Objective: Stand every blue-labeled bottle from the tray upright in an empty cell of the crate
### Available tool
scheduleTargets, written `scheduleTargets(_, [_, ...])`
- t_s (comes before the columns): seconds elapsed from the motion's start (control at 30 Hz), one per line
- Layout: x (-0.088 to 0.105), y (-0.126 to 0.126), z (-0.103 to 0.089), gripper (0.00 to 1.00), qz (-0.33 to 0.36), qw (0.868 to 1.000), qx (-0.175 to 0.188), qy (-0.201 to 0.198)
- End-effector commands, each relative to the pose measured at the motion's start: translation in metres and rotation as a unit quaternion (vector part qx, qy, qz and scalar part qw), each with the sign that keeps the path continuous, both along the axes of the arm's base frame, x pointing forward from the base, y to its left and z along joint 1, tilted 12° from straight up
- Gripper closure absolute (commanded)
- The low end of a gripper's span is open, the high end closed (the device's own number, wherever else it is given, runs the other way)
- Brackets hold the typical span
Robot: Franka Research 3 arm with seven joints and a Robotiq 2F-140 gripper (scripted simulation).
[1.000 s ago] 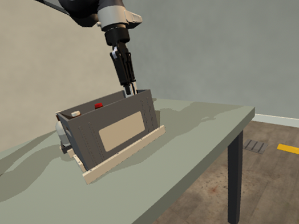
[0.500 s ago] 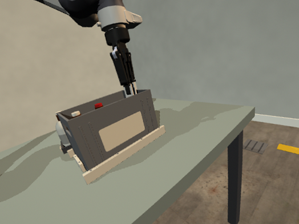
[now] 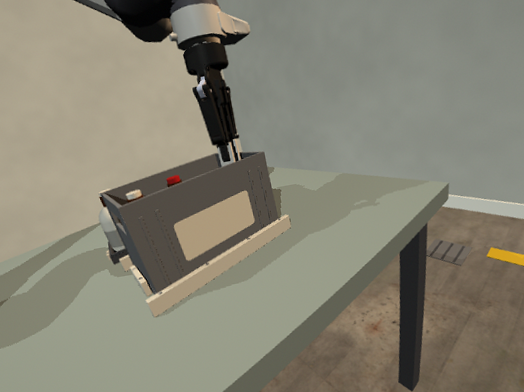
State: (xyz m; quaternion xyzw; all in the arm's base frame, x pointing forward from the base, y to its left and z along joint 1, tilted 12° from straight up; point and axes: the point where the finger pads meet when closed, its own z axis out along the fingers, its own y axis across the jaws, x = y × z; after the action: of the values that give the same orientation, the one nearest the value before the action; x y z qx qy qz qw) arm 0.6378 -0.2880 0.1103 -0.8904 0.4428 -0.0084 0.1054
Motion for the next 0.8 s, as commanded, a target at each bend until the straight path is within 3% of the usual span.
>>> scheduleTargets(0.0, [0.002,-0.0048,0.0041,1.0,-0.001,1.0,-0.006,-0.004])
scheduleTargets(0.3, [0.002,-0.0048,0.0041,1.0,-0.001,1.0,-0.006,-0.004])
scheduleTargets(0.33, [0.002,-0.0048,0.0041,0.62,-0.001,1.0,-0.006,-0.004])
scheduleTargets(0.77, [0.002,-0.0048,0.0041,0.62,-0.001,1.0,-0.006,-0.004])
